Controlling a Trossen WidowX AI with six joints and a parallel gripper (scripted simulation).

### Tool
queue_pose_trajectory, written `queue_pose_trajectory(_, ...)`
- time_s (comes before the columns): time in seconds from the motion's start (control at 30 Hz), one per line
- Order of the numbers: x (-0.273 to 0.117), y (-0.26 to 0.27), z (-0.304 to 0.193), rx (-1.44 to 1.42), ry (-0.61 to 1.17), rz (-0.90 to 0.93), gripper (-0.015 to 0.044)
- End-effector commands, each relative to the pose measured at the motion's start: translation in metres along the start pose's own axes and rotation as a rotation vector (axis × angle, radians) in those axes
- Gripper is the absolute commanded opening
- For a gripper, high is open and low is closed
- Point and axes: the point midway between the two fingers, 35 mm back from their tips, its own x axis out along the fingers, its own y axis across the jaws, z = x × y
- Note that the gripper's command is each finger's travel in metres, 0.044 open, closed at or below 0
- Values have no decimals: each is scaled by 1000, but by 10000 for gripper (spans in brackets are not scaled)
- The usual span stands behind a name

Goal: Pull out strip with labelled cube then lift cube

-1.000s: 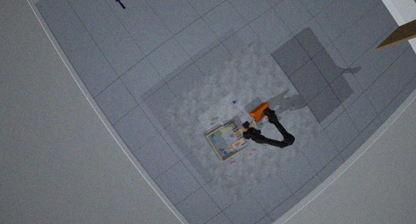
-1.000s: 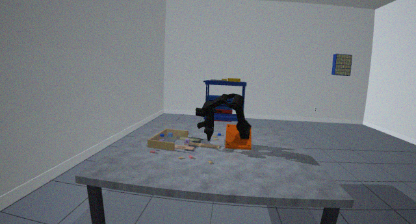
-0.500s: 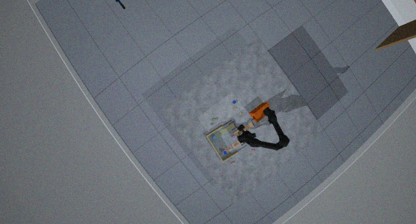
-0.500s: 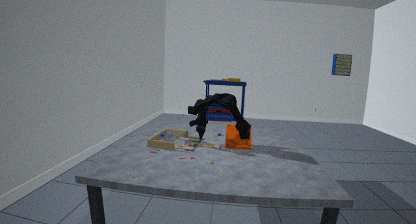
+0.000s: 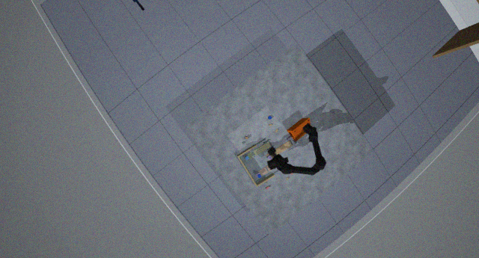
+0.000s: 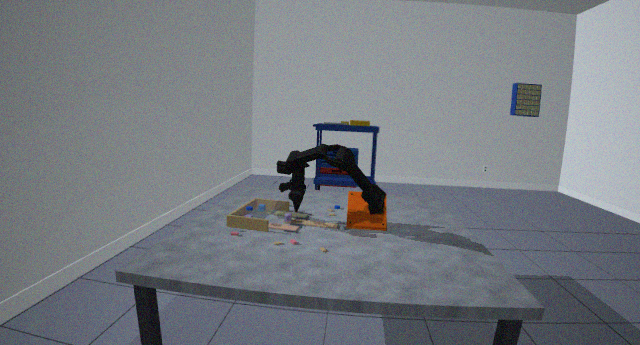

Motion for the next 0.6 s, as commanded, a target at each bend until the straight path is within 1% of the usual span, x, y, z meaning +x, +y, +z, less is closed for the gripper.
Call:
queue_pose_trajectory(0.0, 1, -2, 15, 7, 4, 8, 440)
queue_pose_trajectory(0.27, 2, -4, 43, 6, 3, 8, 440)
queue_pose_trajectory(0.5, 10, -4, 44, 6, 3, 7, 256)
queue_pose_trajectory(0.57, 14, -4, 44, 6, 3, 7, 250)
